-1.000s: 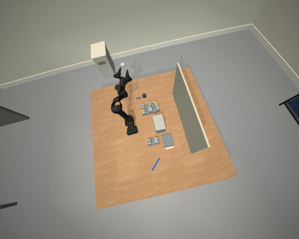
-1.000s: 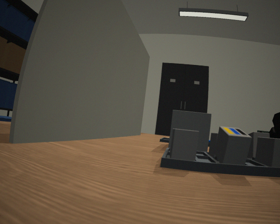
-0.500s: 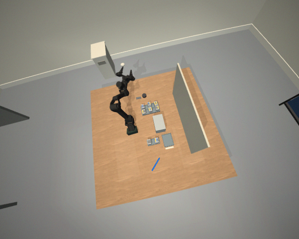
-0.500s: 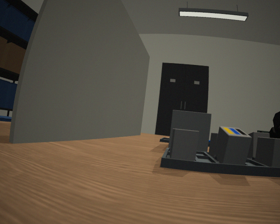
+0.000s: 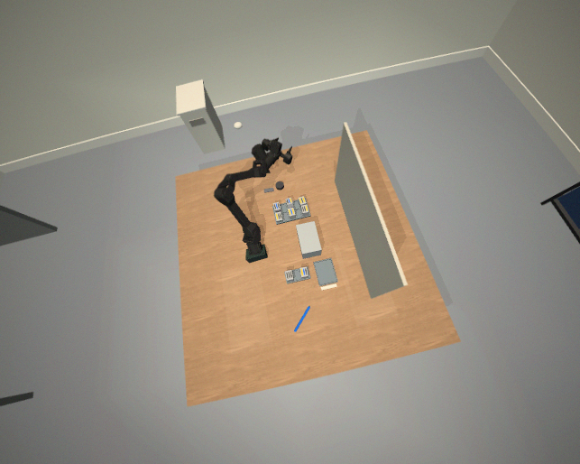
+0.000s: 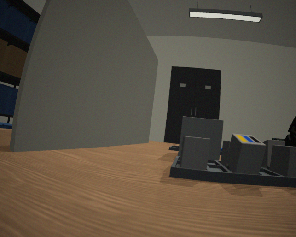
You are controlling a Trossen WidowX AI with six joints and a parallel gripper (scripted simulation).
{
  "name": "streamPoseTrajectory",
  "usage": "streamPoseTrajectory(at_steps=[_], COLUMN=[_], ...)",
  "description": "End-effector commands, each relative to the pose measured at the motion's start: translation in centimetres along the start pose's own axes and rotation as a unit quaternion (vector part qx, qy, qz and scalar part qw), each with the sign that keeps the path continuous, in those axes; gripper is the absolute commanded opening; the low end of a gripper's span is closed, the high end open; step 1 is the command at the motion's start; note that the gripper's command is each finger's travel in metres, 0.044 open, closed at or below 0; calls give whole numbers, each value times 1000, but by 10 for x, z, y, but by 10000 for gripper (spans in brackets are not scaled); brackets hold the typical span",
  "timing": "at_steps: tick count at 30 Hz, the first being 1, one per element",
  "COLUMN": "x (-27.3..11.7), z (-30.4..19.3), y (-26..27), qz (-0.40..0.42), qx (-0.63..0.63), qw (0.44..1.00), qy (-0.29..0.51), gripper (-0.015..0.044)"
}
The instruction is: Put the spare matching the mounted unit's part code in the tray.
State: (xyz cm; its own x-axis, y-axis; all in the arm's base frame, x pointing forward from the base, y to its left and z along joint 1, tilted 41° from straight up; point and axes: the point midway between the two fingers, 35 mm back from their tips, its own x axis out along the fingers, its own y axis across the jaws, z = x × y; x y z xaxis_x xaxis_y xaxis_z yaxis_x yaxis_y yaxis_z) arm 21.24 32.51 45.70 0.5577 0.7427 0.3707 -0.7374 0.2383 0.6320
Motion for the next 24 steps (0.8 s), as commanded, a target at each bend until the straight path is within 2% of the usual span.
streamPoseTrajectory(at_steps=[1, 6, 13, 18, 24], x=[16, 23, 13, -23, -88], z=[-5, -11, -19, -17, -9], y=[-50, -96, -217, -299, -377], qz=[-68, -124, -253, -325, -379], qx=[-53, -94, -167, -172, -125], qw=[995, 984, 925, 868, 799], qy=[45, 91, 230, 335, 450], gripper=[440, 440, 440, 440, 440])
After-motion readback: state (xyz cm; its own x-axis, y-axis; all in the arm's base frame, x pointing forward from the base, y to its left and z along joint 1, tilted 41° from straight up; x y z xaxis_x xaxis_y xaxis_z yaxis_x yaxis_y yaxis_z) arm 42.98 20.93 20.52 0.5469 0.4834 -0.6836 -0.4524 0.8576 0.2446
